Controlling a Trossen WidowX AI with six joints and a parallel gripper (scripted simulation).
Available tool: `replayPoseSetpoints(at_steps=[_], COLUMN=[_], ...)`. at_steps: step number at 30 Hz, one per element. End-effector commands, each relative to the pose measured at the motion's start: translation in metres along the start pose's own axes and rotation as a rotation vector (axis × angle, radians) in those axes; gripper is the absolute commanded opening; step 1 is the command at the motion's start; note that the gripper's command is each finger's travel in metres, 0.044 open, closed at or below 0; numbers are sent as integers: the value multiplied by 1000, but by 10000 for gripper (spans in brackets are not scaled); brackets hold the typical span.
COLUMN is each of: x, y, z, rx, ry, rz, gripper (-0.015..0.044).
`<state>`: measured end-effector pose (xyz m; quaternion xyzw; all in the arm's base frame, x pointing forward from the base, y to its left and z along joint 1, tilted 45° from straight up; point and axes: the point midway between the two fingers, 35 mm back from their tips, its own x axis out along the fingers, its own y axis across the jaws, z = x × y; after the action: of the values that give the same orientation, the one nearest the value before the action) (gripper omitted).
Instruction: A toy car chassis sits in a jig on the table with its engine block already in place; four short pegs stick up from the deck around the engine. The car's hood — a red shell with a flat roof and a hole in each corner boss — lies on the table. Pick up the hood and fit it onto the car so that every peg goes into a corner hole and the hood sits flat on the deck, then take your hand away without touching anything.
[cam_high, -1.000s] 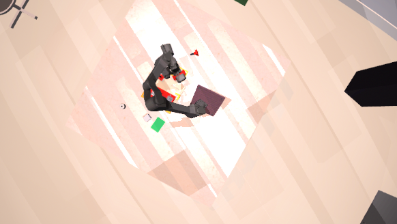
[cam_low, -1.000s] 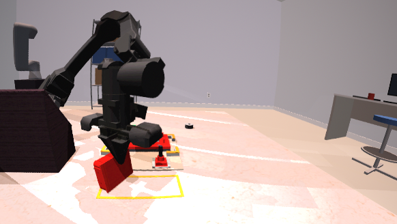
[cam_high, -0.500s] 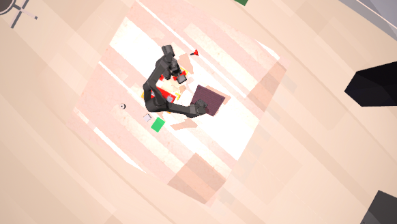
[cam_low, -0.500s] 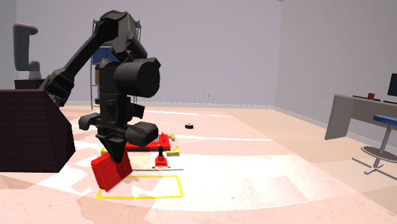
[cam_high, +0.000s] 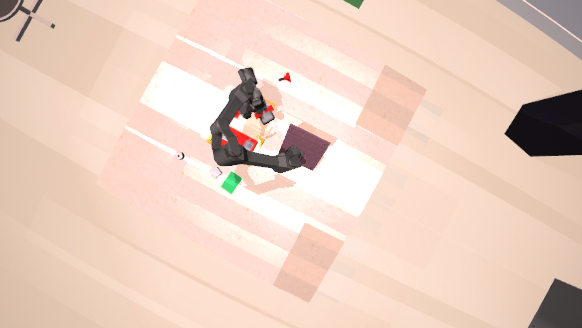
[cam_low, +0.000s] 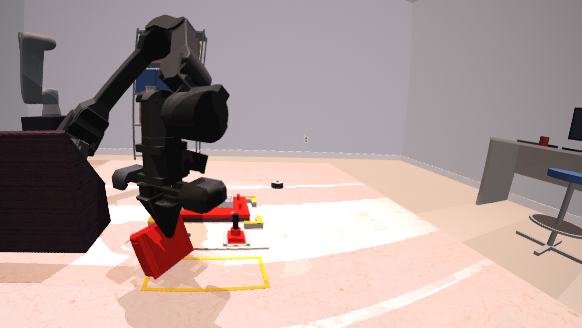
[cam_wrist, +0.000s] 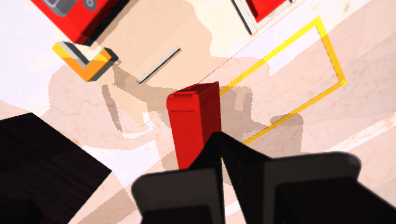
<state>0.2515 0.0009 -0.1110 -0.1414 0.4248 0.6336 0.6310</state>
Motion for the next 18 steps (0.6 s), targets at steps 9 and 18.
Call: replayPoseSetpoints(at_steps=[9, 18], x=[1, -1], y=[9, 13], z=[-1, -1], rx=[-4, -4], ry=[5, 5], rz=[4, 4], gripper=[0, 0])
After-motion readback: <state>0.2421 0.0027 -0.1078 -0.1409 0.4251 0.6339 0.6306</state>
